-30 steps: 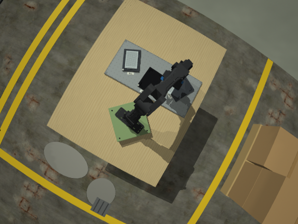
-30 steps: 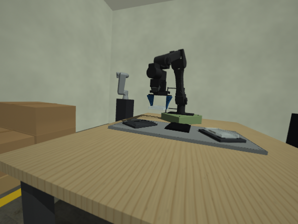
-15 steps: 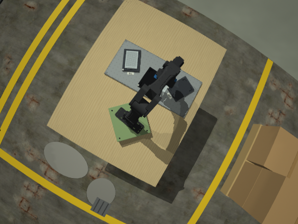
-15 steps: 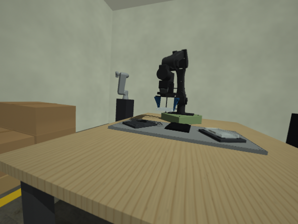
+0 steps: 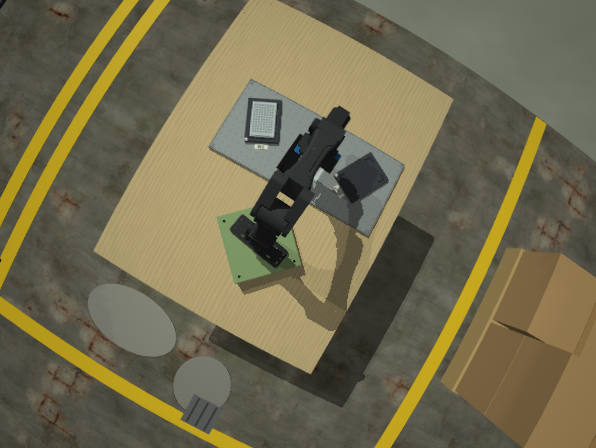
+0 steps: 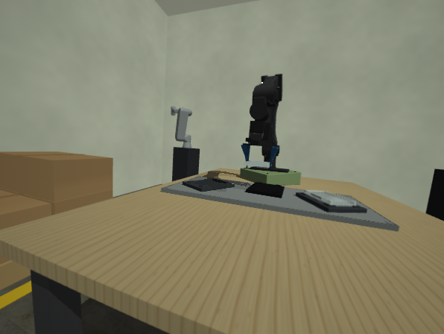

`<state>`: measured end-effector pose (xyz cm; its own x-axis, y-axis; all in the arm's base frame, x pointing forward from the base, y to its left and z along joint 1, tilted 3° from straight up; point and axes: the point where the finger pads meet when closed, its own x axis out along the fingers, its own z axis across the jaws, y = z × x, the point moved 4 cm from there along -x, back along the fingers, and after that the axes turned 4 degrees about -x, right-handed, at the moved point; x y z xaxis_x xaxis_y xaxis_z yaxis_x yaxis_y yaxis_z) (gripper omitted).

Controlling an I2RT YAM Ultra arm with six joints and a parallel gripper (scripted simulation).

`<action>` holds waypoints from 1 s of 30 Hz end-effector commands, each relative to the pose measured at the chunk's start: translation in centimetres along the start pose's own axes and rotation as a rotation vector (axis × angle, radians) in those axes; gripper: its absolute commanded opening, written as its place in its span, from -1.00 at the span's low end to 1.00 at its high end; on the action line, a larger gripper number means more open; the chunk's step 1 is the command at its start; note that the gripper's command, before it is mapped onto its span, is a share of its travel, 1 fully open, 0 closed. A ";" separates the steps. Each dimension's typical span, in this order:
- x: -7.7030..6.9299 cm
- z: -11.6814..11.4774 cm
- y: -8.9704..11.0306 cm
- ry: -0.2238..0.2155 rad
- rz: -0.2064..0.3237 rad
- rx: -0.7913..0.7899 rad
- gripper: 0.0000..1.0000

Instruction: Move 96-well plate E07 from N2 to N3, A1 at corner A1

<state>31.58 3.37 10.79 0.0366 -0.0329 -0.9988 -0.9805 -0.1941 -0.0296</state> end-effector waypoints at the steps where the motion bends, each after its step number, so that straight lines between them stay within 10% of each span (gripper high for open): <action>1: -0.4 0.9 -0.1 0.001 -0.019 0.018 -1.00; 30: -0.4 3.9 0.7 0.000 -0.019 0.018 -1.00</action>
<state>29.97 7.05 10.67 0.0412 -0.0320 -0.9986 -0.9835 -0.1778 -0.0349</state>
